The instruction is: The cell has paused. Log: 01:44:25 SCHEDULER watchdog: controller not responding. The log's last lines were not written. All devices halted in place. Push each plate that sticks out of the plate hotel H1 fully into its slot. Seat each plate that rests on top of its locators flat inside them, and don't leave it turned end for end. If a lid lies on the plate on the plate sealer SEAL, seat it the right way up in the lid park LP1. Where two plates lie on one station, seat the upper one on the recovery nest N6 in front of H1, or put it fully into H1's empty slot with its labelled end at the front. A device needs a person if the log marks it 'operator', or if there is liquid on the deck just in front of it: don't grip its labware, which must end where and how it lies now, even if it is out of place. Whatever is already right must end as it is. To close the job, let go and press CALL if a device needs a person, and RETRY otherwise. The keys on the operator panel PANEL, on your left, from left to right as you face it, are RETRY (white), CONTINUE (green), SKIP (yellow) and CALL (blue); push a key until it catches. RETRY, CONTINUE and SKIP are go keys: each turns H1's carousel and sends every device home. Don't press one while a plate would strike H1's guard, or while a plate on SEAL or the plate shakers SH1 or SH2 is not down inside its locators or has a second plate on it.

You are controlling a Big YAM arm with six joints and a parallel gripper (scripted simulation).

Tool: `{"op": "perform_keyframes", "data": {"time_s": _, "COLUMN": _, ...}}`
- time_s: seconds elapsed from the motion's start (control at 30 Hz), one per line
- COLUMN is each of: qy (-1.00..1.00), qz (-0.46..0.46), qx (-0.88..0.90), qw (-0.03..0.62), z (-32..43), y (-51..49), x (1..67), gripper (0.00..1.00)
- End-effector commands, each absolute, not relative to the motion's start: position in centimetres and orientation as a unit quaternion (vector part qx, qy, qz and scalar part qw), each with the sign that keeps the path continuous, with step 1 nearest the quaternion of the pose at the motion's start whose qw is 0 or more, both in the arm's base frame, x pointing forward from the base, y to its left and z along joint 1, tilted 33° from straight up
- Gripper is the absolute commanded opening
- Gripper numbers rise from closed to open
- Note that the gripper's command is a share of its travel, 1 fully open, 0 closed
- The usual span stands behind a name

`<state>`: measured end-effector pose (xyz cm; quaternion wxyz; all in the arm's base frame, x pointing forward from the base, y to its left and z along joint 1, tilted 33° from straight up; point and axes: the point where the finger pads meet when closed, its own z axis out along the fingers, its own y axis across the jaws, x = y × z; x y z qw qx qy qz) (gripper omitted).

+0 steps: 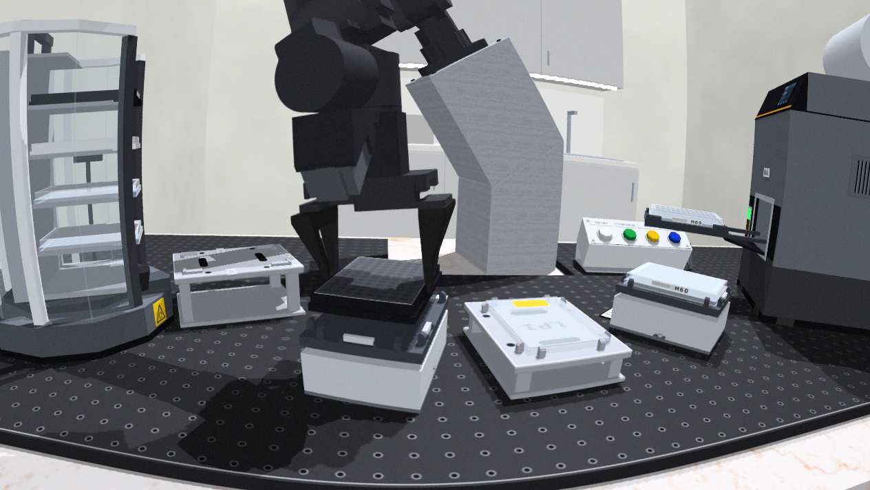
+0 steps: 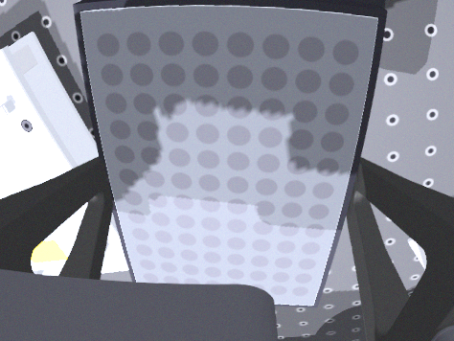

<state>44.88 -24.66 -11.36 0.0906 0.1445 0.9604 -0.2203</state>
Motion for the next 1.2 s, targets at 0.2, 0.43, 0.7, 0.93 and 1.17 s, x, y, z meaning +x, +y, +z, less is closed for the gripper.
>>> {"op": "perform_keyframes", "data": {"time_s": 0.2, "qy": 0.959, "qz": -0.221, "qx": 0.145, "qw": 0.098, "z": -10.9, "y": -24.9, "x": 45.4, "gripper": 0.84}}
{"op": "perform_keyframes", "data": {"time_s": 0.43, "qy": 0.959, "qz": -0.221, "qx": 0.148, "qw": 0.096, "z": -11.3, "y": -25.7, "x": 45.0, "gripper": 0.84}}
{"op": "perform_keyframes", "data": {"time_s": 0.7, "qy": 0.959, "qz": -0.222, "qx": 0.149, "qw": 0.098, "z": -11.3, "y": -25.8, "x": 45.2, "gripper": 0.84}}
{"op": "perform_keyframes", "data": {"time_s": 0.93, "qy": 0.959, "qz": -0.221, "qx": 0.148, "qw": 0.095, "z": -11.6, "y": -25.8, "x": 45.1, "gripper": 0.84}}
{"op": "perform_keyframes", "data": {"time_s": 1.17, "qy": 0.959, "qz": -0.221, "qx": 0.148, "qw": 0.096, "z": -11.7, "y": -25.9, "x": 45.4, "gripper": 0.84}}
